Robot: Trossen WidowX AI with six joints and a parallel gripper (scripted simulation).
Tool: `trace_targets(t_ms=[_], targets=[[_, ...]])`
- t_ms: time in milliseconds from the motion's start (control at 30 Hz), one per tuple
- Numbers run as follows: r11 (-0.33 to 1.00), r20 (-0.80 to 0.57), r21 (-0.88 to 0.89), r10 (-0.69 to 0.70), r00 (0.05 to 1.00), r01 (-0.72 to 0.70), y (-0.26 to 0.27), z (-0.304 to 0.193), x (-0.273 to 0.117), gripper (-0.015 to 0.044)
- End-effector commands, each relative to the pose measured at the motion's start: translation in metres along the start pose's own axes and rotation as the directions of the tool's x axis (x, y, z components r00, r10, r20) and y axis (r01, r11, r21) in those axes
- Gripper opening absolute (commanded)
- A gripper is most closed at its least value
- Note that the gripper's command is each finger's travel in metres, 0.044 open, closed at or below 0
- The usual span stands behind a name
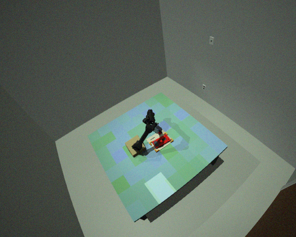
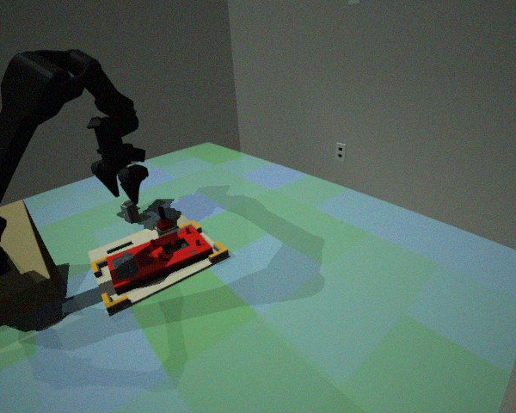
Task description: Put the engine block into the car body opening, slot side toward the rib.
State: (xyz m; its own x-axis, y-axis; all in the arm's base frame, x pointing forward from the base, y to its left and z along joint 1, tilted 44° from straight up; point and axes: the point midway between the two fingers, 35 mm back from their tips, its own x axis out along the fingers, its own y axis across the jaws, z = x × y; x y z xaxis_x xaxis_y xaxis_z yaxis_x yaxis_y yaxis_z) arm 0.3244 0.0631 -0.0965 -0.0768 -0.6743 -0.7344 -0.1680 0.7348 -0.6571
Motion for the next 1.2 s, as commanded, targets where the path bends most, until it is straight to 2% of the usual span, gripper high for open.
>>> trace_targets(t_ms=[0, 967, 1167], targets=[[1.0, 0.004, -0.006, -0.003, 1.0, 0.003, 0.0, 0.001, 0.005, 0.044], [1.0, 0.005, -0.006, -0.007, 1.0, 0.008, -0.001, 0.0, 0.048, 0.044], [1.0, 0.005, -0.006, -0.007, 1.0, 0.008, -0.001, 0.0, 0.048, 0.0282]])
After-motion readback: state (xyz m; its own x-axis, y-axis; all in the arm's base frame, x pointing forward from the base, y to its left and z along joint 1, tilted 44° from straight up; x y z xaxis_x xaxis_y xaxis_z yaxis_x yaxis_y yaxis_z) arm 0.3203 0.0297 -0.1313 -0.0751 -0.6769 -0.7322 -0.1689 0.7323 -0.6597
